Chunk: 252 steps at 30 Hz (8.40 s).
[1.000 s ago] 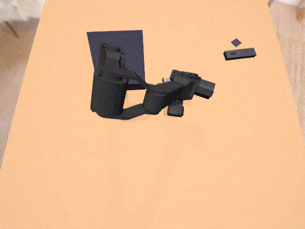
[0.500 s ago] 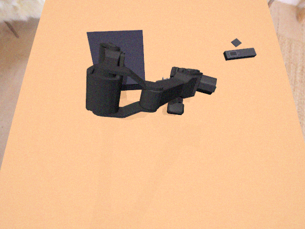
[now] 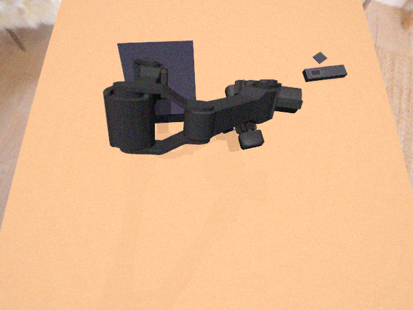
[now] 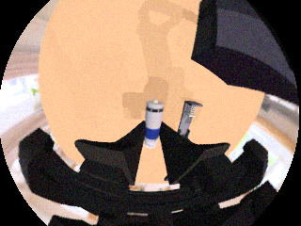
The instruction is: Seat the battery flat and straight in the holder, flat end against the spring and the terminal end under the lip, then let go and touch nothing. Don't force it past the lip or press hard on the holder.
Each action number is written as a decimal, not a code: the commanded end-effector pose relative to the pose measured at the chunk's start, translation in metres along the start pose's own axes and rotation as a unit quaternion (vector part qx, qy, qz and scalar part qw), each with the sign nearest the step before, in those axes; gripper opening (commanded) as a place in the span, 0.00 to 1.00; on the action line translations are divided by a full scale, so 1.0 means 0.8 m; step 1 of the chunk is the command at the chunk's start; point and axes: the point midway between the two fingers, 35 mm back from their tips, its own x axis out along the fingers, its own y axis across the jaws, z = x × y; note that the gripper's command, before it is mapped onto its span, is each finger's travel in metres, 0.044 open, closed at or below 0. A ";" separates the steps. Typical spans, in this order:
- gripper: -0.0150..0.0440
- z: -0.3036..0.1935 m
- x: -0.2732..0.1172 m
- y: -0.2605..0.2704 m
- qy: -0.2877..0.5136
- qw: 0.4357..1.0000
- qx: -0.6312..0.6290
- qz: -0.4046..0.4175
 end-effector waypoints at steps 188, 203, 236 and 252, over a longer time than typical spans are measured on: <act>0.37 -0.008 0.053 -0.120 0.058 -0.024 -0.979 0.194; 0.37 -0.010 0.057 -0.122 0.068 -0.016 -0.986 0.150; 0.37 -0.013 0.060 -0.114 0.070 -0.021 -0.996 0.054; 0.37 -0.017 0.060 -0.110 0.075 -0.023 -0.997 0.016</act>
